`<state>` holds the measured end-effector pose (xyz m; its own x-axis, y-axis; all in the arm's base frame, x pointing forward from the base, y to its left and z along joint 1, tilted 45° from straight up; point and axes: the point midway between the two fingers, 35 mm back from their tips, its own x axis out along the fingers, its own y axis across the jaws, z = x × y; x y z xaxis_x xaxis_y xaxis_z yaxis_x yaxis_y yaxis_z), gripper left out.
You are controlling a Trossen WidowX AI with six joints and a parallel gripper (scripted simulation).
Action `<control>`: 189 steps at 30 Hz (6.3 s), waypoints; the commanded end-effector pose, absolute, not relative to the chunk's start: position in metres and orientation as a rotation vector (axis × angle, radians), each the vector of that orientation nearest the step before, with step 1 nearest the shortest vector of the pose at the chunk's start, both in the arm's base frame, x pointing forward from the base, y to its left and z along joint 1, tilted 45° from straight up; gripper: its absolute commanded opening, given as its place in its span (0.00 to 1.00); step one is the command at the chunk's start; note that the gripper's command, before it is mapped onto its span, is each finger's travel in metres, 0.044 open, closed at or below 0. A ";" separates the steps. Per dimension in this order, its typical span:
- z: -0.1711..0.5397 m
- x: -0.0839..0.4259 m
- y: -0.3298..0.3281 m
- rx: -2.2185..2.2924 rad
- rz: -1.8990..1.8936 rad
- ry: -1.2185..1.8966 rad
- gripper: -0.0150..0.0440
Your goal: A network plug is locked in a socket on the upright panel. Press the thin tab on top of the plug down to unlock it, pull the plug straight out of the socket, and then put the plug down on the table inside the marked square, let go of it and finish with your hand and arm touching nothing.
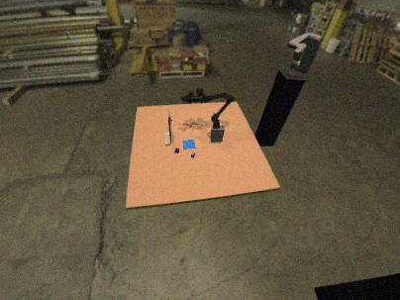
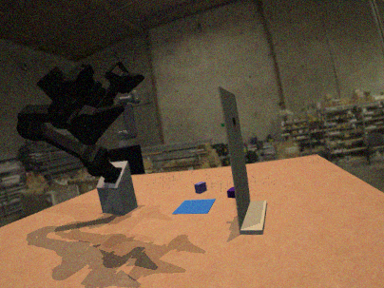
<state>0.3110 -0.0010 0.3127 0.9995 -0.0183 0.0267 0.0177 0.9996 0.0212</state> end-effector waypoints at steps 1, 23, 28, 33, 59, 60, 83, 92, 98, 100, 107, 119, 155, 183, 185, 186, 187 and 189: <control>0.312 0.312 0.000 0.025 -0.017 -0.026 0.89; 0.167 0.326 0.065 0.510 0.128 0.129 0.52; 0.137 0.314 0.077 0.619 0.151 0.176 0.52; 0.112 0.296 0.087 0.725 0.170 0.226 0.52; 0.103 0.348 0.095 0.776 0.178 0.249 0.52; 0.103 0.350 0.095 0.776 0.178 0.249 0.52; 0.105 0.384 0.098 0.776 0.179 0.248 0.52; 0.106 0.398 0.098 0.776 0.179 0.247 0.52; 0.106 0.405 0.098 0.776 0.179 0.247 0.52; 0.106 0.406 0.098 0.776 0.179 0.247 0.47; 0.106 0.406 0.098 0.776 0.179 0.247 0.40; 0.106 0.406 0.098 0.776 0.179 0.247 0.26; 0.105 0.387 0.097 0.776 0.179 0.247 0.25; 0.103 0.370 0.097 0.776 0.179 0.248 0.25; 0.103 0.368 0.097 0.776 0.179 0.248 0.25; 0.103 0.368 0.097 0.776 0.179 0.248 0.25; 0.103 0.367 0.097 0.776 0.179 0.248 0.25; 0.103 0.366 0.097 0.776 0.179 0.249 0.25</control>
